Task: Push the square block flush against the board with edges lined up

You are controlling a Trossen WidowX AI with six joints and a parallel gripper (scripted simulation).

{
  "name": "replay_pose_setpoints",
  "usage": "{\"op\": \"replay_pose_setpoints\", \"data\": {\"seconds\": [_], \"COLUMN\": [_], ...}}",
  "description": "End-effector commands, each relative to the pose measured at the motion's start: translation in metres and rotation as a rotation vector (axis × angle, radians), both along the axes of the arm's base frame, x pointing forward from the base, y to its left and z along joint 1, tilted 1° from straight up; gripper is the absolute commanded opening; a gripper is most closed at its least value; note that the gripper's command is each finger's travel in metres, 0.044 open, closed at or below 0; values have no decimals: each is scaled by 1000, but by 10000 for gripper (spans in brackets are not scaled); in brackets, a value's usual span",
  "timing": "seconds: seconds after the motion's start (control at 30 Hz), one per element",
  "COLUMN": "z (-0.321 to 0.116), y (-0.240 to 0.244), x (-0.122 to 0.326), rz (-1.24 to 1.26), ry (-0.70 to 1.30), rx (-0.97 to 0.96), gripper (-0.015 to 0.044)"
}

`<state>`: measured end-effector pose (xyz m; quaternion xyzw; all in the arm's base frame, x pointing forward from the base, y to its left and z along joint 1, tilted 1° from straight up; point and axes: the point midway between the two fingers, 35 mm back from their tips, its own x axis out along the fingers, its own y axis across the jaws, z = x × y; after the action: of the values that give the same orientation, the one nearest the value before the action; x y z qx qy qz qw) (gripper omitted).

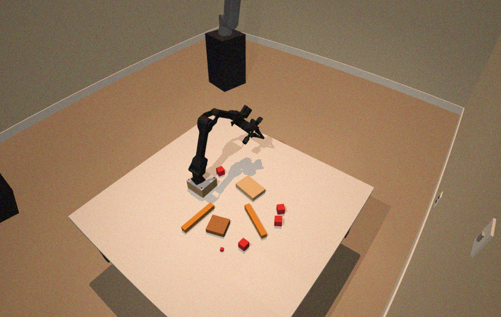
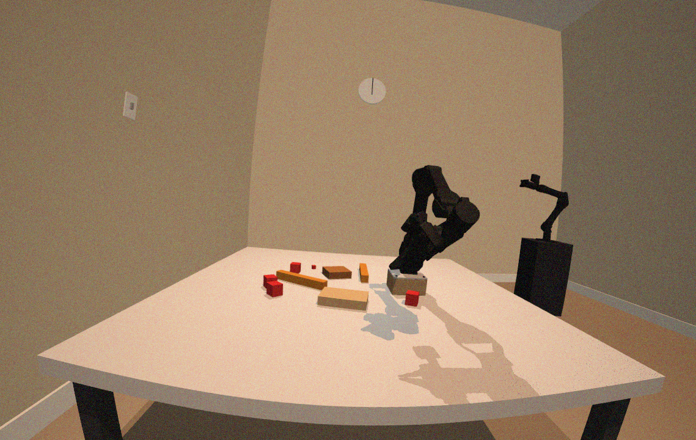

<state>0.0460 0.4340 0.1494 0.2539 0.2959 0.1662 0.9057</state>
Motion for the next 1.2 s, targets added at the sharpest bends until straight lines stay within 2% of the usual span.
{"op": "replay_pose_setpoints", "data": {"seconds": [0.0, 0.3, 0.67, 0.9, 1.17], "z": [-18, -46, -80, -98, -112], "y": [-18, -69, -167, -240, -327], "x": [48, 133, 210, 235, 235], "rz": [-17, -39, -2, 68, 162], "ry": [24, 121, 353, 545, 770], "rx": [-165, -440, -705, -783, -729], "gripper": [0, 0, 0, 0, 0]}}
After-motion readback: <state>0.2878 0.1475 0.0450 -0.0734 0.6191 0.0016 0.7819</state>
